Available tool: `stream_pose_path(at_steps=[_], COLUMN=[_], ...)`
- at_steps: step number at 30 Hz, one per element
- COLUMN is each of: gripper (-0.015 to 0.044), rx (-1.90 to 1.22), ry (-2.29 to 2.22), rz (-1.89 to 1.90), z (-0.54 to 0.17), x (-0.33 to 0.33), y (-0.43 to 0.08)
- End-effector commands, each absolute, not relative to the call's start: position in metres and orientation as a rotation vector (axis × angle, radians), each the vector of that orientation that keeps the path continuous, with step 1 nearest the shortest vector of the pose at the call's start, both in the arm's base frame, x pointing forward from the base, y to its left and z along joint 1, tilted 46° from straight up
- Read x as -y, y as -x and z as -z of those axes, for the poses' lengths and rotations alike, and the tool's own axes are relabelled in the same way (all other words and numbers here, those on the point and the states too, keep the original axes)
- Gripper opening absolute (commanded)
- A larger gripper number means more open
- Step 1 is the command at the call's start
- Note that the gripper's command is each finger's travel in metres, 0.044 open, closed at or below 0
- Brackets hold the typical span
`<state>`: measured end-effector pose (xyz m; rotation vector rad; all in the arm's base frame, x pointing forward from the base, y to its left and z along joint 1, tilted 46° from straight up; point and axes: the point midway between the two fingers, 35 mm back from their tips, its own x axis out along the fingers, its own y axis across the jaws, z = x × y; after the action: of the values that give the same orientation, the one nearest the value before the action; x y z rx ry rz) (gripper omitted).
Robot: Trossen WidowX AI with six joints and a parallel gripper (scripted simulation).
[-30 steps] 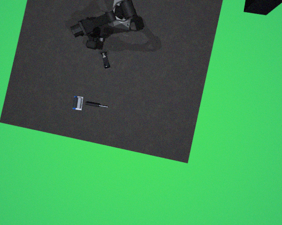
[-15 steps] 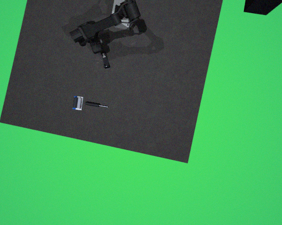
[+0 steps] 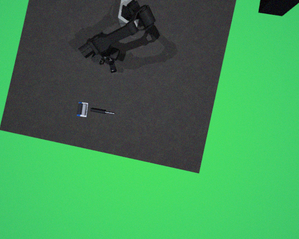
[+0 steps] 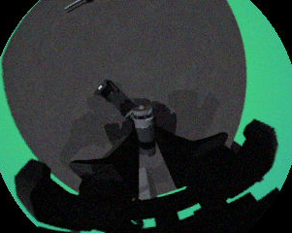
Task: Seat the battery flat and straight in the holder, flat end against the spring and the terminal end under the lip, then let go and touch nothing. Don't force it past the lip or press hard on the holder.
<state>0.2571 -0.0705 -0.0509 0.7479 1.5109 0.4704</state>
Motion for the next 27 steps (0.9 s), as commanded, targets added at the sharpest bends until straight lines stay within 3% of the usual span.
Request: stream_pose_path(at_steps=[1, 8, 27], gripper=[0.0076, 0.0076, 0.0076], rx=[-1.428, -1.261, -1.122], ry=[-0.583, -0.284, -0.34], rz=[-0.62, -0.868, -0.804], z=[0.041, 0.023, 0.043], x=[0.065, 0.052, 0.035], y=[-0.271, -0.293, -0.299])
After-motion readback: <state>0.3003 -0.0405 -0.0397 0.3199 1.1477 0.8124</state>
